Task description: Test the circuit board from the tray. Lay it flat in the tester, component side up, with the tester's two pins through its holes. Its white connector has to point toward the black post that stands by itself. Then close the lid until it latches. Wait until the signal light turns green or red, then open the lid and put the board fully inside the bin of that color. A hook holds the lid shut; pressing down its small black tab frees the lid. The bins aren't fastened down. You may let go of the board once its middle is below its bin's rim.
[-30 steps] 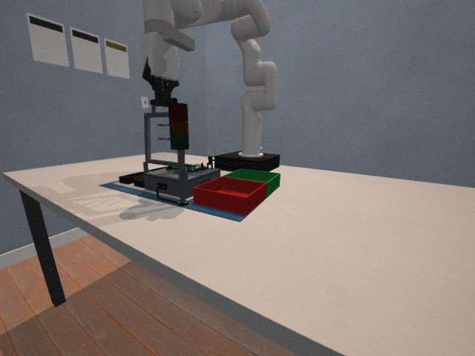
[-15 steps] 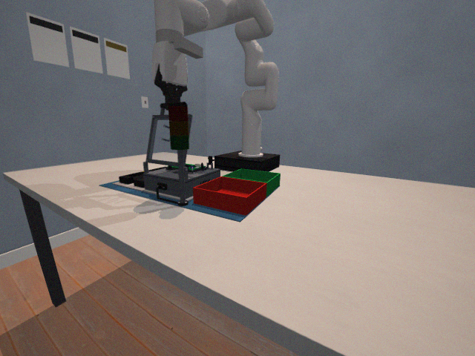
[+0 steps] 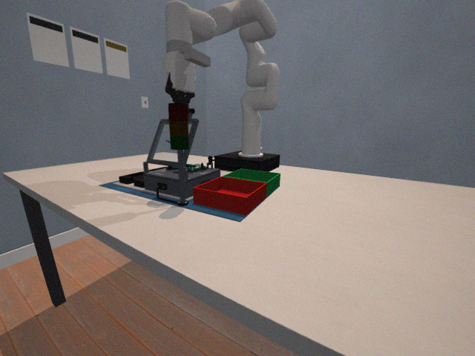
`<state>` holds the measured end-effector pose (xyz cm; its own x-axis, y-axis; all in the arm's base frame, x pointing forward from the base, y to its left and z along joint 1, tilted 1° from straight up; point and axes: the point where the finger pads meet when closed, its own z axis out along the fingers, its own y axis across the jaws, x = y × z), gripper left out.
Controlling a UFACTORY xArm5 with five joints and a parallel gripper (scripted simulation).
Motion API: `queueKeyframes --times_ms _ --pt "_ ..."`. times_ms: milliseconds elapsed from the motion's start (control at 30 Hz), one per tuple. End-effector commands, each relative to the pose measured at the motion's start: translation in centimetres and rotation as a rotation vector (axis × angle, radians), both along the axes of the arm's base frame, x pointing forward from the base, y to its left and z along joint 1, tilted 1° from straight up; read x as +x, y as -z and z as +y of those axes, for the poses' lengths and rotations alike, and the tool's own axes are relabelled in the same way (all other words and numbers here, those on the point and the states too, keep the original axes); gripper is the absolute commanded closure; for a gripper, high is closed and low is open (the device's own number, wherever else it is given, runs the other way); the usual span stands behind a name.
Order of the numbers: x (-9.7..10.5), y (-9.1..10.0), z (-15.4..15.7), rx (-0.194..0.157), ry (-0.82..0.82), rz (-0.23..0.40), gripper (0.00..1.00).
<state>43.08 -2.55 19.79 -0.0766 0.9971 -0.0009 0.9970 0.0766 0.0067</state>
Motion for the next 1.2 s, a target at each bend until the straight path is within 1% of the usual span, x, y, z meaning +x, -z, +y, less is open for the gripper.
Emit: queueKeyframes --times_ms 0,67,567,633,1000,1133,1167 --pt "-1.2 0.6 -0.1 0.0 0.0 -0.004 1.0" --pt "-1.2 0.6 -0.1 0.0 0.0 -0.004 1.0" --pt "-5.1 4.1 -0.4 0.0 0.0 -0.004 1.0" --pt "-5.1 4.1 -0.4 0.0 0.0 -0.004 1.0" --pt "-7.3 7.5 -0.5 0.0 0.0 -0.004 1.0" --pt "-7.9 8.7 -0.5 0.0 0.0 -0.004 1.0" --pt "-7.9 8.7 -0.5 0.0 0.0 -0.004 1.0"
